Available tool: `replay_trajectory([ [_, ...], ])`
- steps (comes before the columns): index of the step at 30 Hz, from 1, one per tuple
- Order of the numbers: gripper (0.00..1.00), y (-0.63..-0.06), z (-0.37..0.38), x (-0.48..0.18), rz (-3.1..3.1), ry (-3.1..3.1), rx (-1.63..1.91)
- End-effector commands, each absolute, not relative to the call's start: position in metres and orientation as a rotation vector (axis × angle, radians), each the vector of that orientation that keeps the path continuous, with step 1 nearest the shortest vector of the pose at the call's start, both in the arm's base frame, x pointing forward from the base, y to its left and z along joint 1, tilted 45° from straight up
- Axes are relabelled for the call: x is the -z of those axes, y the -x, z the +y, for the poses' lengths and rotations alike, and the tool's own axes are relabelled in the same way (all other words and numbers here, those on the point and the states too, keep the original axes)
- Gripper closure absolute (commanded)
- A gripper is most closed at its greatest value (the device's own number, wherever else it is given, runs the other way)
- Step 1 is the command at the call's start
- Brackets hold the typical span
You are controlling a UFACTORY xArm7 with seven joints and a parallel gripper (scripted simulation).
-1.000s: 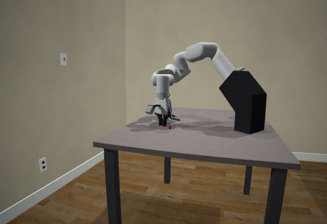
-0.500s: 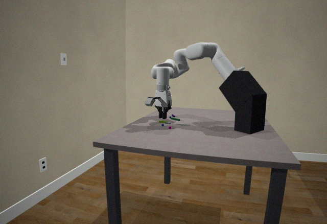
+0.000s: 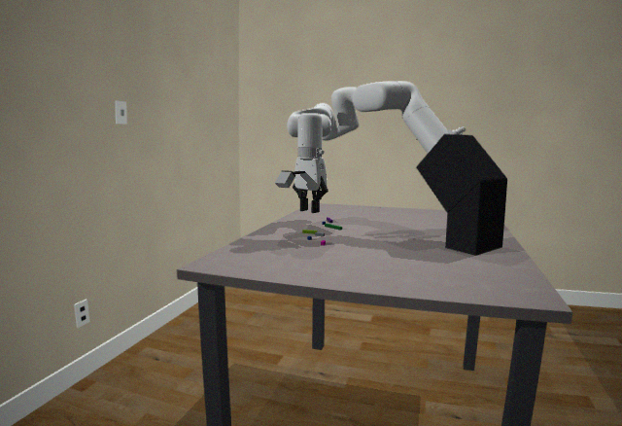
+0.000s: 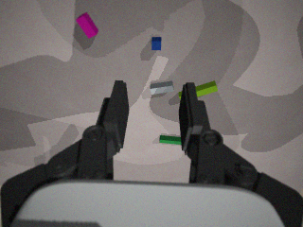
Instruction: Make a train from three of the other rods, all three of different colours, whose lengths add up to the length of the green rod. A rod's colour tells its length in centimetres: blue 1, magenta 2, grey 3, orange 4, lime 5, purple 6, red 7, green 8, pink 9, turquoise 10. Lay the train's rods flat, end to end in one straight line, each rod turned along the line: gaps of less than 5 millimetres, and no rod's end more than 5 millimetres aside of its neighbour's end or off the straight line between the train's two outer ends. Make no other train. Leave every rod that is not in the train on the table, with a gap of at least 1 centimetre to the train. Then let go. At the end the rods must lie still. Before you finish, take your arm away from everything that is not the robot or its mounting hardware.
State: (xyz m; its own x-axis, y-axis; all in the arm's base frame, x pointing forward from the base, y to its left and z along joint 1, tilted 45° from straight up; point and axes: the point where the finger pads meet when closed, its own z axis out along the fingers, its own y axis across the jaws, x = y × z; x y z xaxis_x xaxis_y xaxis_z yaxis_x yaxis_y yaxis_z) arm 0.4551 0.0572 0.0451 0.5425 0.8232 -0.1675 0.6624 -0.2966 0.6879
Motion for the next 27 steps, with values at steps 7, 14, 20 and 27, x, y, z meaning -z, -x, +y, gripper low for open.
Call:
replay_trajectory([
  [7,0.00,-0.454,0.060,-0.048,1.199,-2.049,-0.285],
  [14,0.00,-0.454,0.060,-0.048,1.199,-2.049,-0.285],
  [20,0.00,-0.454,0.060,-0.047,1.204,-2.045,-0.282],
  [27,0.00,-0.439,0.068,-0.009,1.441,-1.870,-0.157],
])
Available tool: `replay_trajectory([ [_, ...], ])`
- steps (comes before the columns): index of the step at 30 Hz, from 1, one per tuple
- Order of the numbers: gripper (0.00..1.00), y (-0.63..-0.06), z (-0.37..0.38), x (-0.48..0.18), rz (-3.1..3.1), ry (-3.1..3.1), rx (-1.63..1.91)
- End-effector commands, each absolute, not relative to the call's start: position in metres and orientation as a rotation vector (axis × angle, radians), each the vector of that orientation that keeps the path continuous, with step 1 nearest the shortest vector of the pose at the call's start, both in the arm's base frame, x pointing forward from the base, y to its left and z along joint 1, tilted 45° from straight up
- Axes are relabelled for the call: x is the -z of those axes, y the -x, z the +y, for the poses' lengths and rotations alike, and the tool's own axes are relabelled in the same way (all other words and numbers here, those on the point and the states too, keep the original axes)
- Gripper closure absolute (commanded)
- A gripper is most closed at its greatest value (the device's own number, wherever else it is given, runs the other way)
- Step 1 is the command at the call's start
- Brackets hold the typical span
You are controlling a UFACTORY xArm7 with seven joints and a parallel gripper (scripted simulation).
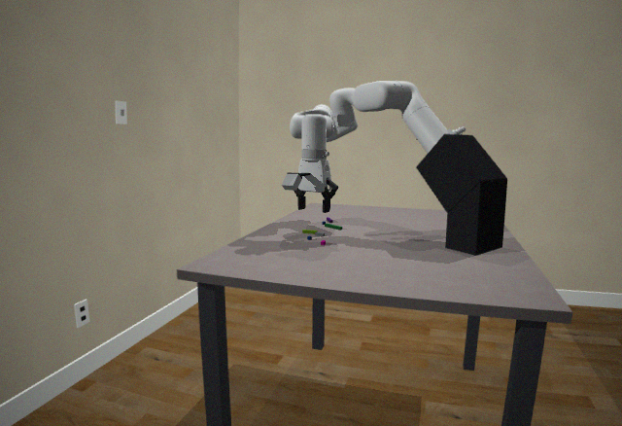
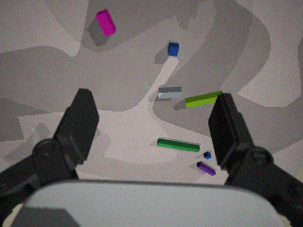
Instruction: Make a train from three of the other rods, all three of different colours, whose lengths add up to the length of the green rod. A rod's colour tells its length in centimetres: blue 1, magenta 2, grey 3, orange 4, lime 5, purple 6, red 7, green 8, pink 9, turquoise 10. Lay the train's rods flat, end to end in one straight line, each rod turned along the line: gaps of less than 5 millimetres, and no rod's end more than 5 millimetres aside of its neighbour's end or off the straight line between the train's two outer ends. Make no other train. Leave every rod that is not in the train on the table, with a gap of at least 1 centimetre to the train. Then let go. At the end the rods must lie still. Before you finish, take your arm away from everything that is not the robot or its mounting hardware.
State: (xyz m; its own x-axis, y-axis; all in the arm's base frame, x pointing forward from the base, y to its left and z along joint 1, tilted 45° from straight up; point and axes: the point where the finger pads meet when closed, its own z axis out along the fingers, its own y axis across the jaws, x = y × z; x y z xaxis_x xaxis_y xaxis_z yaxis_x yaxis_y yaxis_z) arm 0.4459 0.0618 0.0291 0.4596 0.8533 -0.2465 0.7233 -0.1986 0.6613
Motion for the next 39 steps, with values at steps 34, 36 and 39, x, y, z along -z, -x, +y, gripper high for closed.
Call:
replay_trajectory([
  [34,0.76,-0.426,0.075,0.018,1.602,-1.729,-0.074],
  [36,0.76,-0.426,0.075,0.018,1.602,-1.729,-0.074],
  [39,0.76,-0.426,0.075,0.018,1.602,-1.729,-0.074],
])
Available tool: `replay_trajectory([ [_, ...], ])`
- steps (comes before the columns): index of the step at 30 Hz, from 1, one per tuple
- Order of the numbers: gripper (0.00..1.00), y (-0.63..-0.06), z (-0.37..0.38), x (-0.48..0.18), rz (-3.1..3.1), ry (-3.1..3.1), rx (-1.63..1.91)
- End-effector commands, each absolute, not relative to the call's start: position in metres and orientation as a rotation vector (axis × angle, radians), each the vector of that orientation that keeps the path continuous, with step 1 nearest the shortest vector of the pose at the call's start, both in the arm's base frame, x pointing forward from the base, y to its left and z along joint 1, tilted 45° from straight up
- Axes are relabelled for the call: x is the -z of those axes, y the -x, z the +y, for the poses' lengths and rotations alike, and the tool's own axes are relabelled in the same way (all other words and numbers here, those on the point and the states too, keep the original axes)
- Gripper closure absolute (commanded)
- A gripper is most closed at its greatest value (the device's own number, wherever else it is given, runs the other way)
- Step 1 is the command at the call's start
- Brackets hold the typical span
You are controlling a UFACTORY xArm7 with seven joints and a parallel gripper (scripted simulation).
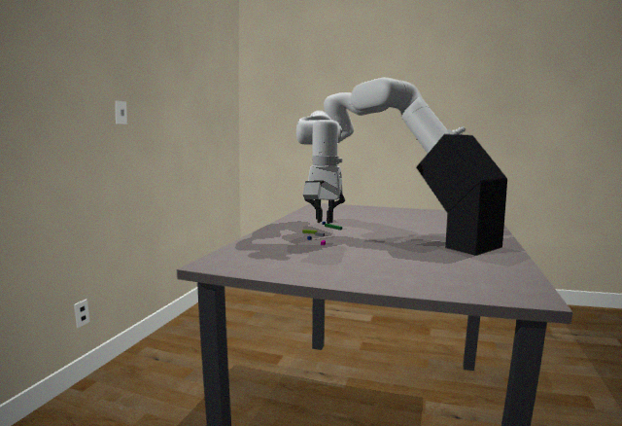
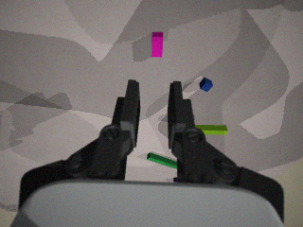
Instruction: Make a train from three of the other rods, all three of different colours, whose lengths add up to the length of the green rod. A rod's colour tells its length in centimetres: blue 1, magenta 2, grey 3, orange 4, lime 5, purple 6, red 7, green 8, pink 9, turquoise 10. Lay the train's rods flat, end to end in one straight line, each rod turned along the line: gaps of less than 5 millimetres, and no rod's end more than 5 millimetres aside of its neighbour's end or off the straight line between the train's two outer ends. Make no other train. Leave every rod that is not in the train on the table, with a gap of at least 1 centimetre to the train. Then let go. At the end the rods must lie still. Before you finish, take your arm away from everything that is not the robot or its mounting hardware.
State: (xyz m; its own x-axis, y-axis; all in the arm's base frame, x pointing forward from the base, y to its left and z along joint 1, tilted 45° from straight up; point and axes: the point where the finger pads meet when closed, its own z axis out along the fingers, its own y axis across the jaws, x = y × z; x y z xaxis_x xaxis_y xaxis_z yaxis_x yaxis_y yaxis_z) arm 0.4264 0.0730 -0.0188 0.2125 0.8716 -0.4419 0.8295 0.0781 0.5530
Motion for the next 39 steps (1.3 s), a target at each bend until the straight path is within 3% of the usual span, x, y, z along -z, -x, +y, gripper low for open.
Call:
replay_trajectory([
  [1,0.76,-0.426,0.075,0.018,1.602,-1.729,-0.074],
  [39,0.76,-0.440,0.062,0.036,1.601,-1.729,-0.074],
])
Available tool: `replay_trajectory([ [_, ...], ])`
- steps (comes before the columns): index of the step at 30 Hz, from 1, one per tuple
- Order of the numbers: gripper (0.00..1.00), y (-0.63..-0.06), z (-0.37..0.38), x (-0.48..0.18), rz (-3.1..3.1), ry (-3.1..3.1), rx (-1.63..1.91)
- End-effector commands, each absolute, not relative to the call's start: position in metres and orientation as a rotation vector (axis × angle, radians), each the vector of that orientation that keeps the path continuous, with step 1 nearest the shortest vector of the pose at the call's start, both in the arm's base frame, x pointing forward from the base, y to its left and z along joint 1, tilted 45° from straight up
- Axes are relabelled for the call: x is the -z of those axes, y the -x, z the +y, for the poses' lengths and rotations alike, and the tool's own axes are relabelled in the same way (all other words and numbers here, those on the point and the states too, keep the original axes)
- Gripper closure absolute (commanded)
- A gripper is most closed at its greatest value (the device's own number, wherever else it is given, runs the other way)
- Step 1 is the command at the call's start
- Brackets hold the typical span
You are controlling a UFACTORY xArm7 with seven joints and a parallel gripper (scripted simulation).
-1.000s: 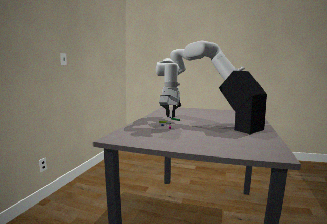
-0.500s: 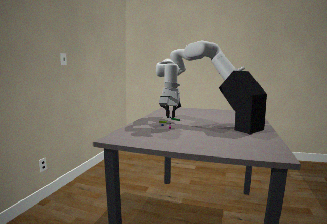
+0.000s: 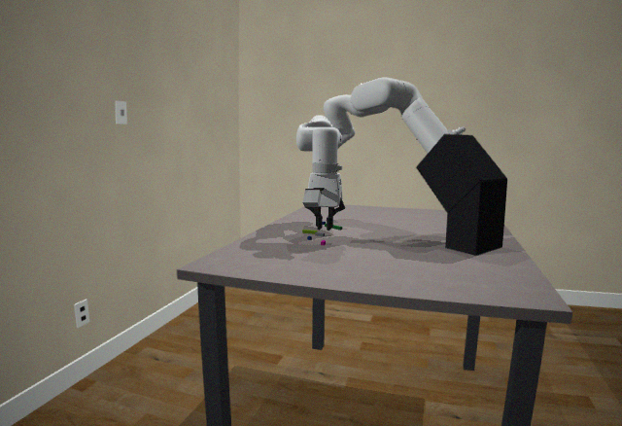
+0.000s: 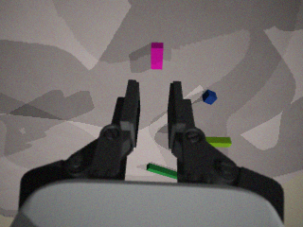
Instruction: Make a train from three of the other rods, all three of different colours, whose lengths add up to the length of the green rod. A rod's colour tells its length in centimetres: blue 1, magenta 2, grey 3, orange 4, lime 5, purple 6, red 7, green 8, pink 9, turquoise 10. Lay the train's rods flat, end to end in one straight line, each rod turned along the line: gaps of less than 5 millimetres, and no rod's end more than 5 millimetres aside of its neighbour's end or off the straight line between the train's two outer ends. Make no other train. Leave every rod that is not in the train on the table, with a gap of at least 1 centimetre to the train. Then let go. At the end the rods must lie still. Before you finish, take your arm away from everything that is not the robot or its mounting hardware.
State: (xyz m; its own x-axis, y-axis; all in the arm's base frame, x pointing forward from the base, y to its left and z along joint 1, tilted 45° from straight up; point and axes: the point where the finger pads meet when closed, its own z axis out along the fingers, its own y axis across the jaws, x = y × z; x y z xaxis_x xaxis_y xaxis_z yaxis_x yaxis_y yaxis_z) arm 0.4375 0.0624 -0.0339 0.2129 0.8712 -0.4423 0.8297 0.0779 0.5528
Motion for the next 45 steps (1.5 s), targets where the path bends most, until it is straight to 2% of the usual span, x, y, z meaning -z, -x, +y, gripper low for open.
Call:
replay_trajectory([
  [1,0.76,-0.441,0.062,0.037,1.601,-1.729,-0.074],
  [45,0.76,-0.454,0.050,0.055,1.601,-1.729,-0.074],
])
